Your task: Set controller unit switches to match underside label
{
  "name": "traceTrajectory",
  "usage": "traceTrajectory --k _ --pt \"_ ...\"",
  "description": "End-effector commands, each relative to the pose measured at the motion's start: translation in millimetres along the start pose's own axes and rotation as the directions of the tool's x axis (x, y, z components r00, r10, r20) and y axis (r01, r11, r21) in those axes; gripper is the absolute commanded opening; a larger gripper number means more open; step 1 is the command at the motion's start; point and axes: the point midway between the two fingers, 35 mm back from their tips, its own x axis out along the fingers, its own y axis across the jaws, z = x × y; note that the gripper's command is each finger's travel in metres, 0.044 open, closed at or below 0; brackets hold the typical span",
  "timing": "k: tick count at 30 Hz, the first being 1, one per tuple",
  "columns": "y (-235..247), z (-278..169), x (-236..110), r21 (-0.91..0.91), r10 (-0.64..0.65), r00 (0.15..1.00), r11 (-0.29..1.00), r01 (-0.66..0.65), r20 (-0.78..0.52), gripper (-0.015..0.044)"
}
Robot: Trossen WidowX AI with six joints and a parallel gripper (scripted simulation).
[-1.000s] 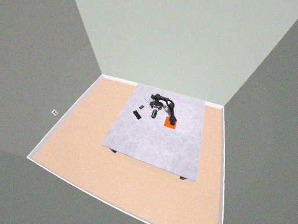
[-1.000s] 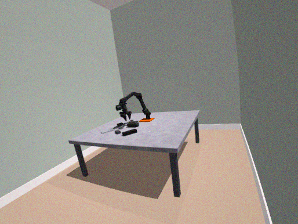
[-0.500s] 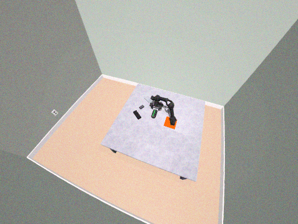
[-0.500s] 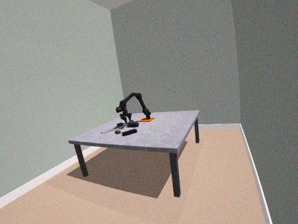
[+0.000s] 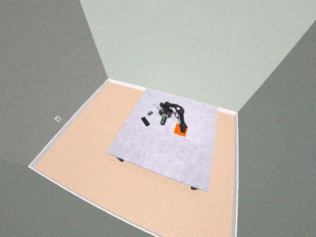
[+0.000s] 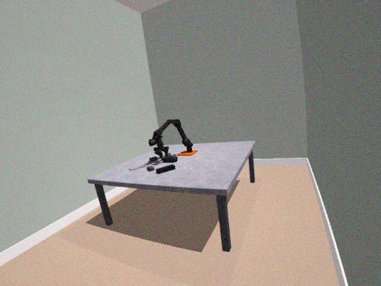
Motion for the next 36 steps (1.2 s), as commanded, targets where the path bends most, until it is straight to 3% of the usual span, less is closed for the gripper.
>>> traceTrajectory --k 1,7,36 --pt "-1.9 -0.9 5.8 0.001 -0.011 1.0 1.0 0.011 -0.011 0.0361" --pt "-1.9 -0.9 5.8 0.001 -0.011 1.0 1.0 0.011 -0.011 0.0327" --pt "-1.8 -7.1 -3.7 0.001 -0.011 1.0 1.0 0.011 -0.004 0.0336"
